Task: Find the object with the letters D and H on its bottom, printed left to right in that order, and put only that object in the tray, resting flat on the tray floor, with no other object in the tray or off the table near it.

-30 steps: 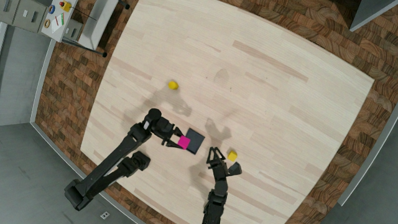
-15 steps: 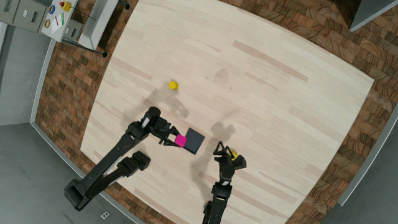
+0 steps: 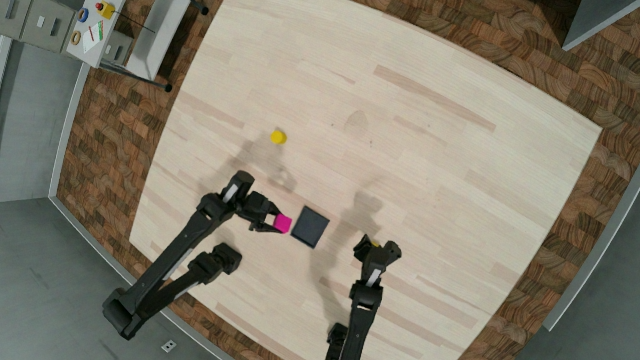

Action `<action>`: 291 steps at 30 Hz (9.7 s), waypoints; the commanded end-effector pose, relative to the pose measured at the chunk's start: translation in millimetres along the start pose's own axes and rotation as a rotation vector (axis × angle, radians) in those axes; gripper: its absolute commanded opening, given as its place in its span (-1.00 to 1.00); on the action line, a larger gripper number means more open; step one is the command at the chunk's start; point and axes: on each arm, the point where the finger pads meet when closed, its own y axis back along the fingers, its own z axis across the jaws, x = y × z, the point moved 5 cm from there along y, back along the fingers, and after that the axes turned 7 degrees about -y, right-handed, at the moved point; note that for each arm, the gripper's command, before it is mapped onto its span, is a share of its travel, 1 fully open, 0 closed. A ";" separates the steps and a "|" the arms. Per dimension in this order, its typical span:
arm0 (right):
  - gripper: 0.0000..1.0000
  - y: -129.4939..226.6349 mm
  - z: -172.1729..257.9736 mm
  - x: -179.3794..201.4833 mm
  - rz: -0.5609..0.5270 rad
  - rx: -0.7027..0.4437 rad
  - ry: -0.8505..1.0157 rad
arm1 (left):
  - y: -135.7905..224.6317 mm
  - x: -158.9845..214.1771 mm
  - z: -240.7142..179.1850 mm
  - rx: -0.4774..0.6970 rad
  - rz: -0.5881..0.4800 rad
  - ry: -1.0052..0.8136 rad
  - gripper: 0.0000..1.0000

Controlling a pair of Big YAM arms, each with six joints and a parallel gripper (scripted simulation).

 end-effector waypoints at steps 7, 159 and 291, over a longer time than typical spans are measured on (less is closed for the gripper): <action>0.41 3.1 -29.6 10.7 0.256 0.252 0.239 | 39.1 25.4 8.4 -0.145 0.202 -0.100 -0.19; -0.19 90.5 47.3 1.0 0.342 -0.367 0.142 | 2.0 48.5 67.8 -0.857 -0.217 0.455 0.43; -0.19 107.5 149.5 59.2 0.430 -0.382 0.109 | 107.6 -136.6 -132.9 -0.262 -0.333 -0.620 0.43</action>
